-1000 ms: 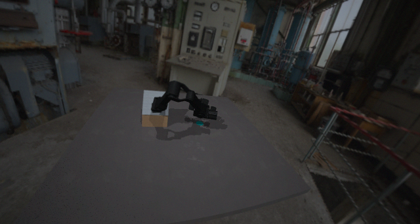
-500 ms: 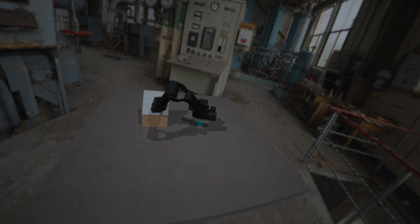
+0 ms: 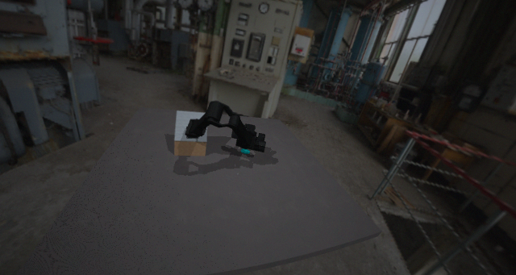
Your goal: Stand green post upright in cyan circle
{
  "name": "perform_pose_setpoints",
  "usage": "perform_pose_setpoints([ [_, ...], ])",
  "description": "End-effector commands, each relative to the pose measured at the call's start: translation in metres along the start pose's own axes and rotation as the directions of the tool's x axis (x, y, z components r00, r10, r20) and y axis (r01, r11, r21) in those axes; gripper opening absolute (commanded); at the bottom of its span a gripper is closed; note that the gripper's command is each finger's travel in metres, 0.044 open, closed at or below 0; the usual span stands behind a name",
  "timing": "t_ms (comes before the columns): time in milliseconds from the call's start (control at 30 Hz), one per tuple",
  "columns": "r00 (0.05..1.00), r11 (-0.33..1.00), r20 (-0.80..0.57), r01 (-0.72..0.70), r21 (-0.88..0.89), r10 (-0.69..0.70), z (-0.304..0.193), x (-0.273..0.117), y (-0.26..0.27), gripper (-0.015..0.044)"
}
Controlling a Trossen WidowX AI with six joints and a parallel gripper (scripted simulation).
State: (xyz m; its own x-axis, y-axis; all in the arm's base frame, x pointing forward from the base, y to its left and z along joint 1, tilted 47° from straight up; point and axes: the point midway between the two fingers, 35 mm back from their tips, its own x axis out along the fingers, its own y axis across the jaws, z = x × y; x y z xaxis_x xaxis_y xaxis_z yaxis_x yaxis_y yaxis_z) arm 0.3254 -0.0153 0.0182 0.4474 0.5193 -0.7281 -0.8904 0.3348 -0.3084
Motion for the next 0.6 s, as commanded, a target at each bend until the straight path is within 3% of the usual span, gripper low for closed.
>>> perform_pose_setpoints([
  [0, 1.0, 1.0, 0.004, -0.003, 0.002, 0.003, -0.015, 0.003, -0.001, 0.0023],
  [567, 1.0, 1.0, 0.003, -0.003, 0.005, 0.003, -0.079, 0.009, 0.003, 0.0023],
])
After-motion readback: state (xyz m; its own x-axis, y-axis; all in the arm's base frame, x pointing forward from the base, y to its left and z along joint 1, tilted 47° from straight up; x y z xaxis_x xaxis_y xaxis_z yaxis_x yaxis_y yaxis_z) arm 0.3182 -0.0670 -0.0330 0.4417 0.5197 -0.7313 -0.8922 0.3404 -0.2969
